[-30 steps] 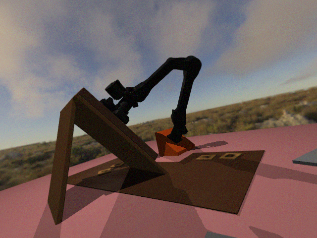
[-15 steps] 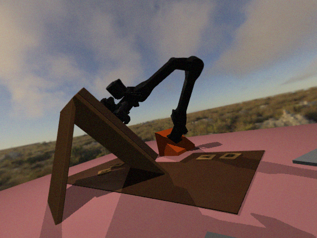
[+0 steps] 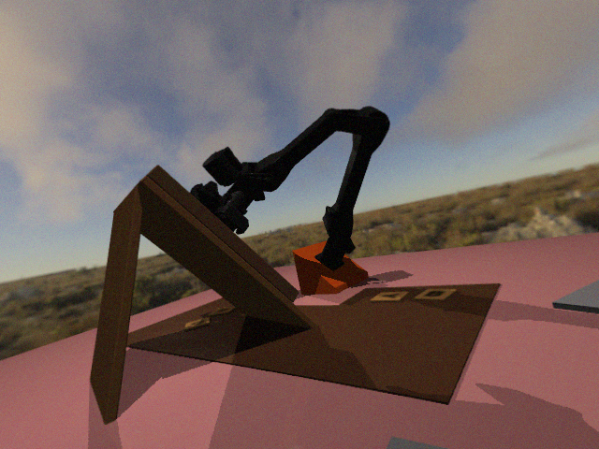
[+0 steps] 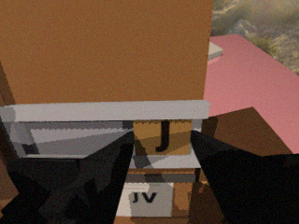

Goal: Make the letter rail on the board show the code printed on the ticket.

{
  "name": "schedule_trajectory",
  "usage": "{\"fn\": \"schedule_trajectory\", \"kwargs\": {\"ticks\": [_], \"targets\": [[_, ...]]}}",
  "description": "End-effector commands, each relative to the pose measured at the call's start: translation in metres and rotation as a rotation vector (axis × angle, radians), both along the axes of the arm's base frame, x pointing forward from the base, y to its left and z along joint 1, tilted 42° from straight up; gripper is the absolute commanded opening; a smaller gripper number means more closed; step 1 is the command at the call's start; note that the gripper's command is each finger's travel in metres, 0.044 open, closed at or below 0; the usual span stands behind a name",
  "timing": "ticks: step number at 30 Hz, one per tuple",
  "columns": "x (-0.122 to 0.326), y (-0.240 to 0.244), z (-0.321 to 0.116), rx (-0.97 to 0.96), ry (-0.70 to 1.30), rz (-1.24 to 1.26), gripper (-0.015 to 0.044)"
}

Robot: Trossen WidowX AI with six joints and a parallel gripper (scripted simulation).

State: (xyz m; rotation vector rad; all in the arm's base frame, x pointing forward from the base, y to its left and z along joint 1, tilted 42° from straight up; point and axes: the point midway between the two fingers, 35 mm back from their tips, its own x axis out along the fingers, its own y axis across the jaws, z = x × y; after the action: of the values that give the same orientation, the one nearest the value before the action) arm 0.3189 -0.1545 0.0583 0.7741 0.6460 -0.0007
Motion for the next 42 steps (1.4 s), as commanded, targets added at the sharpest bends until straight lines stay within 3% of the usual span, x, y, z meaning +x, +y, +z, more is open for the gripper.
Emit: {"fn": "schedule_trajectory", "kwargs": {"ticks": [1,42], "targets": [[0.0,0.003,0.002,0.0,0.003,-0.003,0.0],[0.007,0.024,0.021,0.002,0.003,-0.003,0.0]]}}
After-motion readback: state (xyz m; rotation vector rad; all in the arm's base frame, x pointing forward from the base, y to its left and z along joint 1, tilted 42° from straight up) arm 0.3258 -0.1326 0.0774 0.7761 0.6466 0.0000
